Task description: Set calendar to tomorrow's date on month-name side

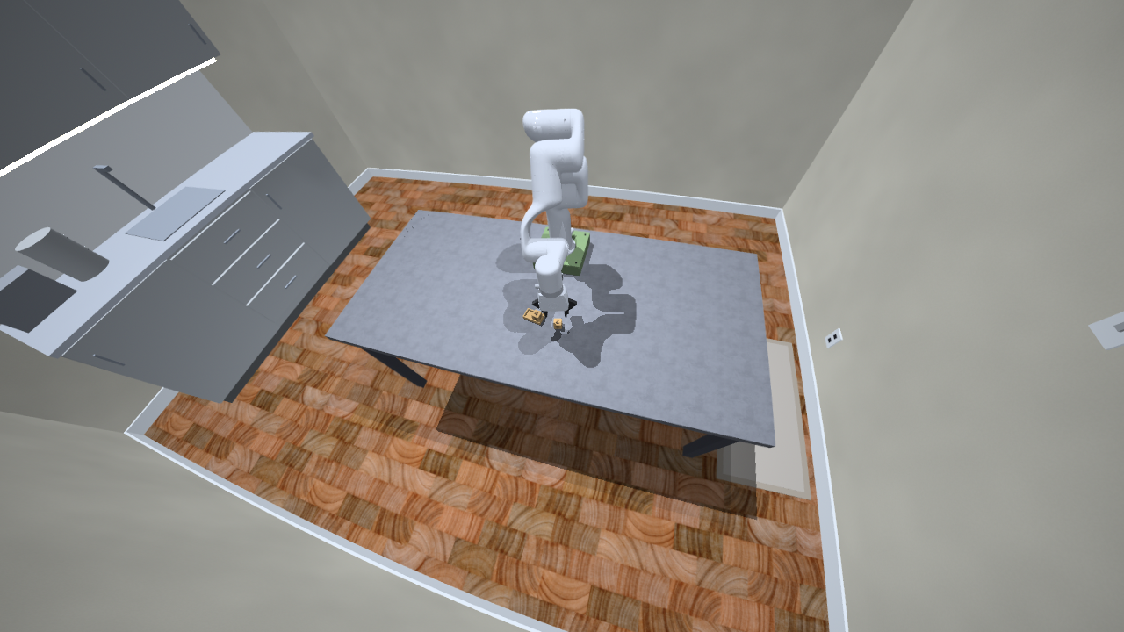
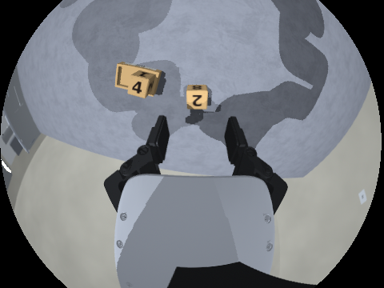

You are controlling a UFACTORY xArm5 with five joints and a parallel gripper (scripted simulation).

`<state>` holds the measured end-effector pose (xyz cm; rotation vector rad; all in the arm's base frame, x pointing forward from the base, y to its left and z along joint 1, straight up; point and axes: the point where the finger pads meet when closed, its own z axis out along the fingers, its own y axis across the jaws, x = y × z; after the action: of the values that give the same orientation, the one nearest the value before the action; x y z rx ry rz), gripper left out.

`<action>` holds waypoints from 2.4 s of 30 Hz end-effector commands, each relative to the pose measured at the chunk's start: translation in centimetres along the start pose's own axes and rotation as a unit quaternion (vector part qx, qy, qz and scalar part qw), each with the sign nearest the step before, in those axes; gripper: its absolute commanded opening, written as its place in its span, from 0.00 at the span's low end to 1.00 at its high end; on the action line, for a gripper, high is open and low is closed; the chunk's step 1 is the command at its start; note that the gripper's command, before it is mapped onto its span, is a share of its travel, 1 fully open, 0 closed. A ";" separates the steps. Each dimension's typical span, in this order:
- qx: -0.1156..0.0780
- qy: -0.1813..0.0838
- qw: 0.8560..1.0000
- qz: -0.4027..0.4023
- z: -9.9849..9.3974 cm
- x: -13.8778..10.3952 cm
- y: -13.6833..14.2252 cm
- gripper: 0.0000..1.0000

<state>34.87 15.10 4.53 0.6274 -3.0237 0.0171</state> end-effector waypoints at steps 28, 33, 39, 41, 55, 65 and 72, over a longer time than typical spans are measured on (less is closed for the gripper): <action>-0.001 -0.026 0.999 0.037 -0.1 -0.1 0.0 1.00; -0.003 -0.026 0.994 0.109 -0.1 -0.1 0.0 1.00; -0.005 -0.026 0.984 0.174 -0.1 -0.1 0.0 1.00; -0.006 -0.026 0.975 0.220 -0.2 -0.1 0.0 1.00; -0.010 -0.024 0.926 0.377 -0.2 0.0 0.0 1.00; -0.014 -0.022 0.848 0.529 -0.2 0.0 0.0 1.00; -0.015 -0.021 0.815 0.579 -0.2 0.0 0.0 1.00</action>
<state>34.76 15.00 4.65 -1.1670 -2.9129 0.0058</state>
